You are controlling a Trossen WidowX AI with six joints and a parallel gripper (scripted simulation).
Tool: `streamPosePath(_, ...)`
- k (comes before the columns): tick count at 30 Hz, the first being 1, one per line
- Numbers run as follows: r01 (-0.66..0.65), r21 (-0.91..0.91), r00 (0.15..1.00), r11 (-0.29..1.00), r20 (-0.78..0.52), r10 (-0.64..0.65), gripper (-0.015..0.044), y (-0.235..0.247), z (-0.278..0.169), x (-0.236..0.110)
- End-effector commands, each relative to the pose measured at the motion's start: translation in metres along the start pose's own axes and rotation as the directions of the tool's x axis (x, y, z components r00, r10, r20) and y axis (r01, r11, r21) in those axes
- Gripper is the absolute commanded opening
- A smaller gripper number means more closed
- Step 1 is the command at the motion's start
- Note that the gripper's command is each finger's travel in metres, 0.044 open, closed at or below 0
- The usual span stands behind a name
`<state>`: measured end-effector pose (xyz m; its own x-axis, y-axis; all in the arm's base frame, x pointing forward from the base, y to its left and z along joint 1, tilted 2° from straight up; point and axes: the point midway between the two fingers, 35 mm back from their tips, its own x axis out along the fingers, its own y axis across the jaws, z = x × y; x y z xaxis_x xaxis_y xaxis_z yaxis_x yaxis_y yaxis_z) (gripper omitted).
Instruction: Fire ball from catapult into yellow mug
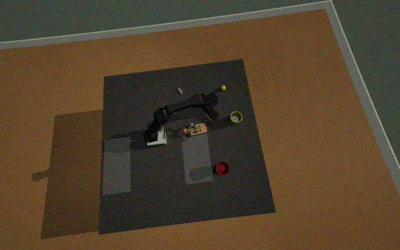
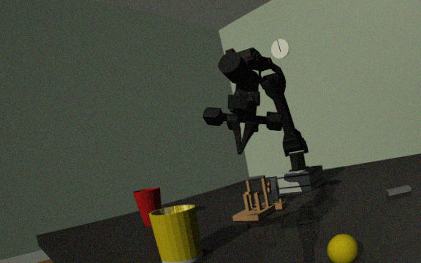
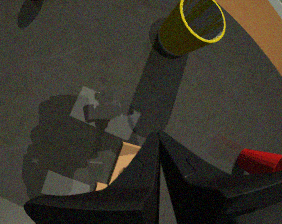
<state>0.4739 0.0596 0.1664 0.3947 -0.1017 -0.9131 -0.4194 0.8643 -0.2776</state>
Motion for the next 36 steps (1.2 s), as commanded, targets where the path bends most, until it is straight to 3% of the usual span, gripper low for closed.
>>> streamPosePath(1,0.001,-0.092,0.997,0.996,-0.074,-0.008,0.0000,0.017,-0.016,0.003)
streamPosePath(18,-0.087,-0.502,0.929,0.861,-0.353,-0.112,0.0000,0.079,-0.094,0.005)
streamPosePath(36,-0.304,-0.802,0.787,0.515,-0.516,-0.338,0.0000,0.111,-0.176,-0.013)
